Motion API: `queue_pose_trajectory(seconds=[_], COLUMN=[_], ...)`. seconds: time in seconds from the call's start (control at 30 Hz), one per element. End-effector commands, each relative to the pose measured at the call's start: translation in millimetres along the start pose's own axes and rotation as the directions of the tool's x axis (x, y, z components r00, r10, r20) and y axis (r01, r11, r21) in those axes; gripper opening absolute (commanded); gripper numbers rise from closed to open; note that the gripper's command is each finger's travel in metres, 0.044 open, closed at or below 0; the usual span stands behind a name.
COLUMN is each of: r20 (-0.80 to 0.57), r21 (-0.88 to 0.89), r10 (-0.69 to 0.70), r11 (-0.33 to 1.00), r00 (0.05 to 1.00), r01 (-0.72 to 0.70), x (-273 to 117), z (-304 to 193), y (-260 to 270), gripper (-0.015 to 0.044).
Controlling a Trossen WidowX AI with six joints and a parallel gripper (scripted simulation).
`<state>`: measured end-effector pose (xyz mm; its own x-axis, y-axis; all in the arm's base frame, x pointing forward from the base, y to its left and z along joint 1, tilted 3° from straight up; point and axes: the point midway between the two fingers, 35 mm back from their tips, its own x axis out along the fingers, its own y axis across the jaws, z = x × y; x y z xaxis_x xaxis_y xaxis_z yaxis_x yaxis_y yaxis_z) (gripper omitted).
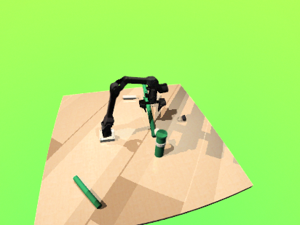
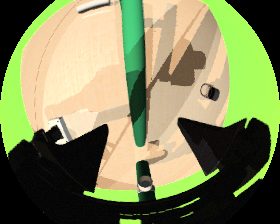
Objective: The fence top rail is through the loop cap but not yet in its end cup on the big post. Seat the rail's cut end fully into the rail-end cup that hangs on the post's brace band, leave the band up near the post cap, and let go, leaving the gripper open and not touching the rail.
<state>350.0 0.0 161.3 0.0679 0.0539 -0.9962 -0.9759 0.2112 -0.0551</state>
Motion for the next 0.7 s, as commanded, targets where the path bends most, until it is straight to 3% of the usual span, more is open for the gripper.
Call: queue_pose_trajectory(seconds=[0.0, 0.67], r20=[-0.008, -0.007], r21=[-0.008, -0.008], r10=[0.012, 0.012], r11=[1.000, 1.000], r00=[1.000, 1.000], r01=[-0.012, -0.012], x=[19, 56], z=[-1, -1], y=[2, 2], gripper=[0.0440, 0.0440])
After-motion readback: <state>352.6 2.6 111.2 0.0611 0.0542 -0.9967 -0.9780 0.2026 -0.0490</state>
